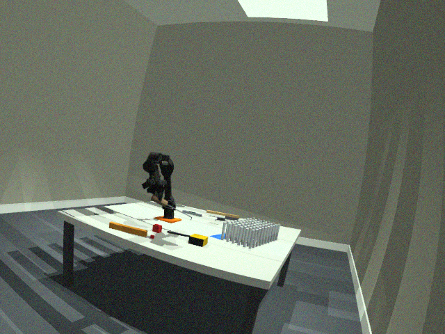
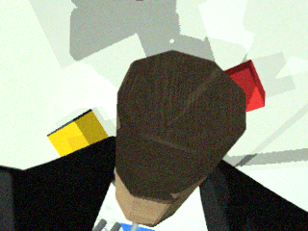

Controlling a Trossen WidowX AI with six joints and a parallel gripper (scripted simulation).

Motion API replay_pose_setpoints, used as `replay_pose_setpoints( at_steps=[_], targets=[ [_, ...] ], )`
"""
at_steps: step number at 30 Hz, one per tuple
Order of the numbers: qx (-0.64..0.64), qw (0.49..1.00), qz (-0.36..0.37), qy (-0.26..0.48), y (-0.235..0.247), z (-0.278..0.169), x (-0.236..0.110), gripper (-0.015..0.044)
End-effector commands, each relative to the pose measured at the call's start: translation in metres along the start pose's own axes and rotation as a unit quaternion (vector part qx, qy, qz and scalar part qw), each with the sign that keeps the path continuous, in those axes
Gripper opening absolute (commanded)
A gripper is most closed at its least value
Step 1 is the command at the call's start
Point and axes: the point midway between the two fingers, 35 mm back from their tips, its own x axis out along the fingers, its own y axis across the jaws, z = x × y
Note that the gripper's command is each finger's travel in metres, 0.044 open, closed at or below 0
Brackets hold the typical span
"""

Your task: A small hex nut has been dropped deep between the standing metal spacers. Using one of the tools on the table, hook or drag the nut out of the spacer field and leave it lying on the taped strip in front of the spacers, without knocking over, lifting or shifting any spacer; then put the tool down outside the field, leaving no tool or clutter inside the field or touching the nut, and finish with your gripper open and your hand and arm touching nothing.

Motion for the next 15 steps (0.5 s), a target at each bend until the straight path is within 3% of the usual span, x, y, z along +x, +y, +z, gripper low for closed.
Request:
replay_pose_setpoints(
  at_steps=[1, 15],
  targets=[
    [0.056, 0.998, 0.011, 0.004, -0.002, 0.011, -0.006, 0.0],
    [0.289, 0.956, 0.043, 0.025, -0.022, 0.059, -0.023, 0.0]
  ],
)
